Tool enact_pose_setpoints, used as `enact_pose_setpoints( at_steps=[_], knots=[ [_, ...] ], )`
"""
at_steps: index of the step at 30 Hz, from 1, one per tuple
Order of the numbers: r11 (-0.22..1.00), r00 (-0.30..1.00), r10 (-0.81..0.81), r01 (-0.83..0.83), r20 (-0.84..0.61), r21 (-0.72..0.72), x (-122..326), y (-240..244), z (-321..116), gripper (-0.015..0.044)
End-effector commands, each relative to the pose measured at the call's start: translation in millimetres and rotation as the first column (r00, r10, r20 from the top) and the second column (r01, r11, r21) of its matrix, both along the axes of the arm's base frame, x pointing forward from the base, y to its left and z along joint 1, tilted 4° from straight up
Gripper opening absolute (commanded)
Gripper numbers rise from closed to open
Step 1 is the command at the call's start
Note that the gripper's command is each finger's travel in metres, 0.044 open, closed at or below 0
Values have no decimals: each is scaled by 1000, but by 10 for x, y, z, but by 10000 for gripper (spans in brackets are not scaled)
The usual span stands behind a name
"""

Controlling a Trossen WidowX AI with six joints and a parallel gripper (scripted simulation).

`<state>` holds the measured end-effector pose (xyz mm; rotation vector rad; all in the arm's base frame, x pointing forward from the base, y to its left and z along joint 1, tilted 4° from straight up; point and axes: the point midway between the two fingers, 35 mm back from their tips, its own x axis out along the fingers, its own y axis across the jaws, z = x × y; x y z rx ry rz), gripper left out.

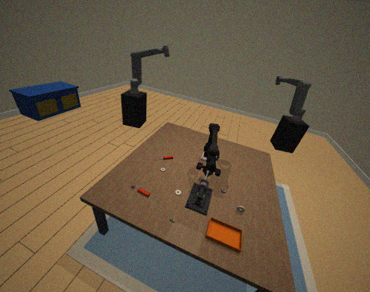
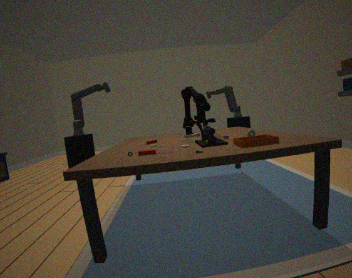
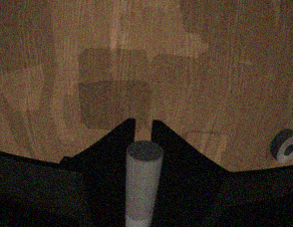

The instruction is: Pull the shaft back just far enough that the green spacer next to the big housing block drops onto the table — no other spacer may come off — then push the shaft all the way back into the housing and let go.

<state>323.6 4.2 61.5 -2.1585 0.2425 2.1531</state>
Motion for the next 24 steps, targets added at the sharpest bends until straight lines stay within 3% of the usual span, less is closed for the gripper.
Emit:
enact_pose_setpoints(
  at_steps=[1,24],
  knots=[
    [1000,1000,1,-1,3,-3,36,-10,-2,0],
    [1000,1000,1,-1,4,-3,113,-23,6,0]
  ],
)
